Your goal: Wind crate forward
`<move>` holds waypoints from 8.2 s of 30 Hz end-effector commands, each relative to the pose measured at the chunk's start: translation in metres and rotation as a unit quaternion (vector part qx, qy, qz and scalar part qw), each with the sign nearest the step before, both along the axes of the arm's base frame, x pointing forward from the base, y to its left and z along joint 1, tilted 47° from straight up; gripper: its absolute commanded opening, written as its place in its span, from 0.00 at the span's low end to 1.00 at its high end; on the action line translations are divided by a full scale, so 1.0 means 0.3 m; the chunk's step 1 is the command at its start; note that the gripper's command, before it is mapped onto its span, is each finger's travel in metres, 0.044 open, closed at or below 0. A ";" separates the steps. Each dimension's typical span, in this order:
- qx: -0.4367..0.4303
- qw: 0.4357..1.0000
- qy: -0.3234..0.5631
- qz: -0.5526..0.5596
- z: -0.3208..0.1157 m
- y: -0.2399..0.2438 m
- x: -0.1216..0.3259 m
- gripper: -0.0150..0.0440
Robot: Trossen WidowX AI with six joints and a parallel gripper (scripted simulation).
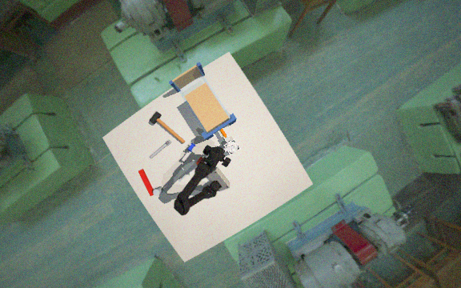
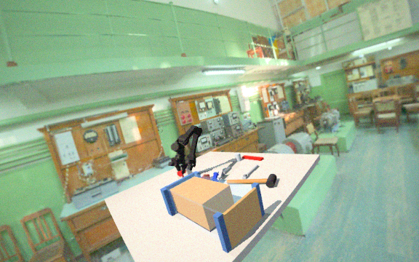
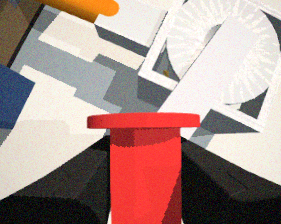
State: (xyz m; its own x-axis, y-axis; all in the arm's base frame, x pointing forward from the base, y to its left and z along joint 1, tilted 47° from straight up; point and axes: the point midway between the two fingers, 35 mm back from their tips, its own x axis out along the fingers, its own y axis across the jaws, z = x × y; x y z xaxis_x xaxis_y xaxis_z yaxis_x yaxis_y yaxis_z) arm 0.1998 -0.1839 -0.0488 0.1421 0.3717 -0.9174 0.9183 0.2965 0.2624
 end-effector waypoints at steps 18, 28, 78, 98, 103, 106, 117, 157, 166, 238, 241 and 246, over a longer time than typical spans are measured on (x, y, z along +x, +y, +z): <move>0.005 1.000 0.018 -0.001 0.002 0.010 -0.115 0.25; 0.005 1.000 0.018 -0.001 -0.001 0.004 -0.151 0.25; 0.004 1.000 0.019 -0.001 -0.057 -0.063 -0.310 0.25; 0.003 1.000 0.020 -0.001 -0.095 -0.104 -0.358 0.25; 0.003 1.000 0.020 -0.001 -0.105 -0.115 -0.367 0.25; 0.003 1.000 0.020 -0.001 -0.112 -0.123 -0.373 0.25; 0.002 1.000 0.020 -0.001 -0.136 -0.148 -0.390 0.25; 0.001 1.000 0.020 -0.001 -0.235 -0.250 -0.414 0.25; 0.000 1.000 0.020 -0.001 -0.261 -0.277 -0.410 0.25; 0.123 0.990 0.066 0.018 0.031 -0.464 0.000 1.00; 0.123 0.990 0.066 0.018 0.031 -0.464 0.000 1.00; 0.123 0.990 0.066 0.018 0.031 -0.464 0.000 1.00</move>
State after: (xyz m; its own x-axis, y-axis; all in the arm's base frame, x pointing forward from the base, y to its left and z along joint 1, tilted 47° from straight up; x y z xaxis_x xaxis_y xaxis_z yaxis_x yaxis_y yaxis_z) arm 0.1988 -0.3239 -0.0388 0.0077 0.5834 -0.8121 0.9375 0.2783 0.2088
